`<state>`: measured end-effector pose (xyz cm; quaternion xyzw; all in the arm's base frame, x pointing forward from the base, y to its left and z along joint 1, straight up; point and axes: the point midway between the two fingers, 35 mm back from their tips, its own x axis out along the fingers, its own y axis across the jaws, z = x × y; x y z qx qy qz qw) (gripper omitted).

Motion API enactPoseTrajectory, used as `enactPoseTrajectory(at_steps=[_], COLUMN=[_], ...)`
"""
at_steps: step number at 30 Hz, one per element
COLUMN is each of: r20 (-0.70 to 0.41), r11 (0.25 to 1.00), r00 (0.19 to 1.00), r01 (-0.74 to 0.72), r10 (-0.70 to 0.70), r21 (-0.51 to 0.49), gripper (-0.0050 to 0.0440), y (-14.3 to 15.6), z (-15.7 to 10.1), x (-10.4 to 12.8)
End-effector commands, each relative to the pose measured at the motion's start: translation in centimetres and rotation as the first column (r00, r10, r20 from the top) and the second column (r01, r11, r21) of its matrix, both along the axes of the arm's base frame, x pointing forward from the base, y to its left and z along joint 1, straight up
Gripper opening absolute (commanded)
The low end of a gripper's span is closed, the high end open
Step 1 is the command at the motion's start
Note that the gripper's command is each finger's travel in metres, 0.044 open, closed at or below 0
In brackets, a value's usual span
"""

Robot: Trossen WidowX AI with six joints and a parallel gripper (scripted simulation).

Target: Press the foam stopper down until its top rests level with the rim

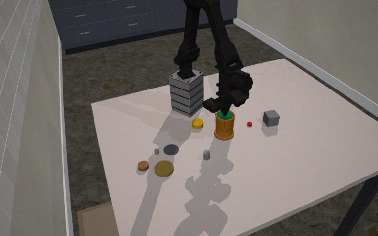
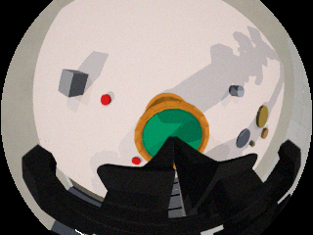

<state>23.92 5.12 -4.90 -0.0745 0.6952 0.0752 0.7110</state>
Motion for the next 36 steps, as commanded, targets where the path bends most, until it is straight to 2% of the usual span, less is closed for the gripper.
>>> enactPoseTrajectory(at_steps=[1,36], r20=[0.000,0.000], r11=[1.000,1.000], r00=[1.000,1.000], r01=[0.003,0.003], r10=[-0.003,-0.003], r21=[-0.004,-0.004], gripper=[0.0000,0.0000], y=[-0.11,-0.17], z=[-0.05,-0.53], x=[-0.17,-0.44])
